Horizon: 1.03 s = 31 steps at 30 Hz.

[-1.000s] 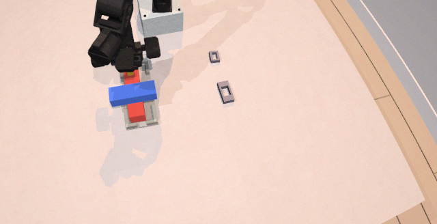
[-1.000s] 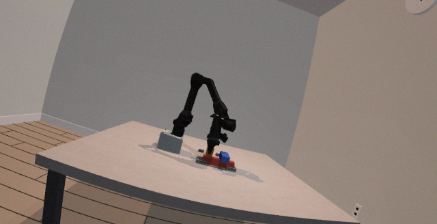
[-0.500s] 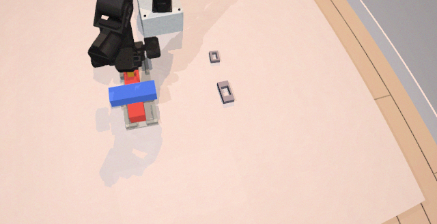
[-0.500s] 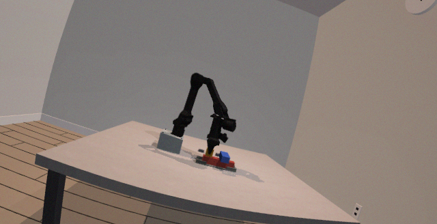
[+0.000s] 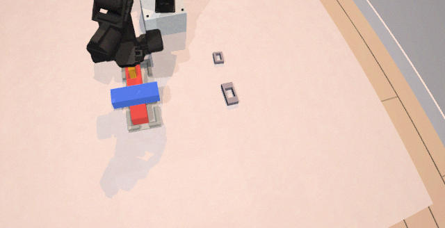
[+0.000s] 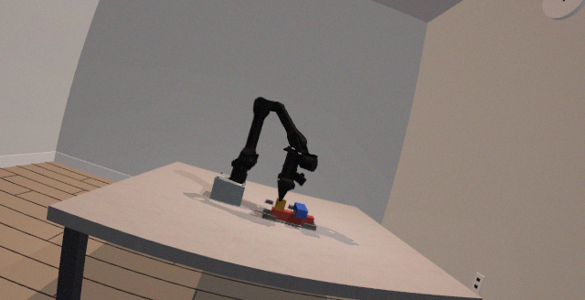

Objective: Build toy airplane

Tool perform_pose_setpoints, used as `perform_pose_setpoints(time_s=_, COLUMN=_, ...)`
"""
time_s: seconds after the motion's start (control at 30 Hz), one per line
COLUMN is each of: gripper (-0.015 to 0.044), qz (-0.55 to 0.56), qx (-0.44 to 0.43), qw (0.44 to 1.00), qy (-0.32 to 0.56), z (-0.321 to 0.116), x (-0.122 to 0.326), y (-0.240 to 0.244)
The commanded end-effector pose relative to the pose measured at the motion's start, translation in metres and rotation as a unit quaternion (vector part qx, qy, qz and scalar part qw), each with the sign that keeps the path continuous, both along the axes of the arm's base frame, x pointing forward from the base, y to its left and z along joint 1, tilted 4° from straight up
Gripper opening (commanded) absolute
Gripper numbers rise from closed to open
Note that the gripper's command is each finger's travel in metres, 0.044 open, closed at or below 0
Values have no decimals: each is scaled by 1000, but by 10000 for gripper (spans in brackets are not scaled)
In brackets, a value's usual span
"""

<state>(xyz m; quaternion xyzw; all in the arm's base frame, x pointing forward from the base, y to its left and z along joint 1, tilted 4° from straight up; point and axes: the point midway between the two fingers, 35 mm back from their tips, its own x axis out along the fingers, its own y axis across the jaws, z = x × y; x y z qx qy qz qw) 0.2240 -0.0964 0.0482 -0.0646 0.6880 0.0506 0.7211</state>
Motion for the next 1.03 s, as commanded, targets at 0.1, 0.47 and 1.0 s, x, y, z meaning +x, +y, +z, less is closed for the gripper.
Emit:
perform_pose_setpoints(time_s=0.1, gripper=260, qz=-4, qx=-6, qw=1000, qy=-19, z=65, x=-1, y=0)
perform_pose_setpoints(time_s=0.47, gripper=260, qz=-4, qx=-6, qw=1000, qy=-19, z=65, x=-3, y=0)
perform_pose_setpoints(time_s=1.0, gripper=260, qz=-4, qx=-6, qw=1000, qy=-19, z=65, x=-4, y=-1)
